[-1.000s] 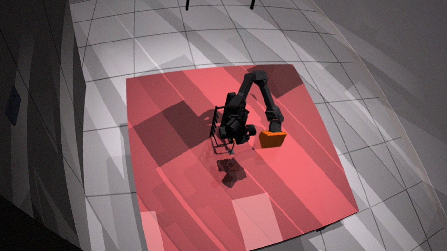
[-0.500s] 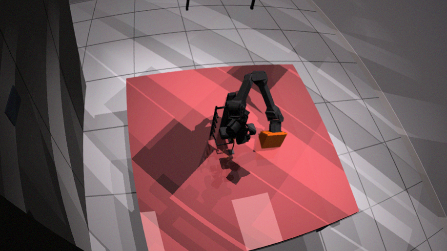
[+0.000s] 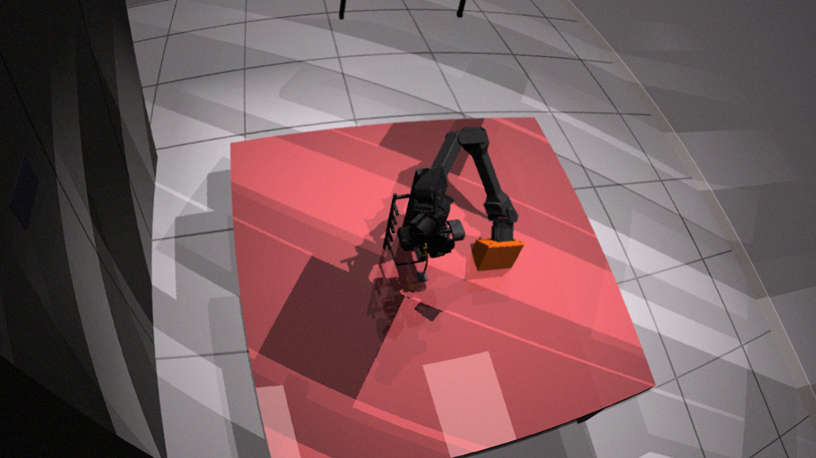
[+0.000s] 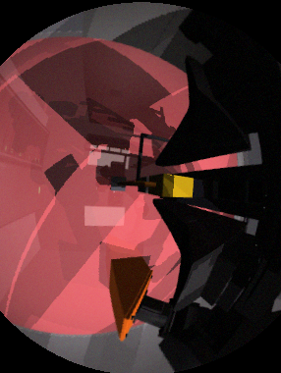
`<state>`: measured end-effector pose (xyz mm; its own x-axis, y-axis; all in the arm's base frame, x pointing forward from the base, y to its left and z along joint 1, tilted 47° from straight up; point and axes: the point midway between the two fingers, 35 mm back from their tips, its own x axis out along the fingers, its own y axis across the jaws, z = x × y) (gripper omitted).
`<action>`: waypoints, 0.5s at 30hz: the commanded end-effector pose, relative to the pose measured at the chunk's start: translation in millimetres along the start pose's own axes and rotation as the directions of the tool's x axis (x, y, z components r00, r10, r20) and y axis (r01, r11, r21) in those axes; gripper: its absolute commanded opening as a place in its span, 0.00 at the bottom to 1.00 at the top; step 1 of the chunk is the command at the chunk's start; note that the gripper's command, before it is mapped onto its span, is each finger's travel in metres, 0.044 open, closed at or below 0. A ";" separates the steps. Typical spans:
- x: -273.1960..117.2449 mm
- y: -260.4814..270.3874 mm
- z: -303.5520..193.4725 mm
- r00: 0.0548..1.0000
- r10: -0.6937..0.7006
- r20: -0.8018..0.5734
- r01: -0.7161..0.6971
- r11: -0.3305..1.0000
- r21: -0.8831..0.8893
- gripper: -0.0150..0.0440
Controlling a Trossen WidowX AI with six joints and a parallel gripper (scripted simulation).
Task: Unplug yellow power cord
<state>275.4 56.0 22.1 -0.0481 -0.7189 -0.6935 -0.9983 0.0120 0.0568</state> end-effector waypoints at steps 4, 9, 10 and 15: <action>0.8 1.9 -15.3 1.000 0.002 -0.003 -0.002 1.000 -0.004 0.53; 0.9 2.1 -19.3 1.000 0.002 -0.004 -0.002 1.000 -0.004 0.53; 0.9 2.1 -19.3 1.000 0.002 -0.004 -0.002 1.000 -0.004 0.53; 2.3 2.1 -19.3 1.000 0.002 -0.004 -0.002 1.000 -0.004 0.53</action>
<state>274.7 43.7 33.6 -0.0502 -0.7201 -0.6921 -0.9982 0.0139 0.0579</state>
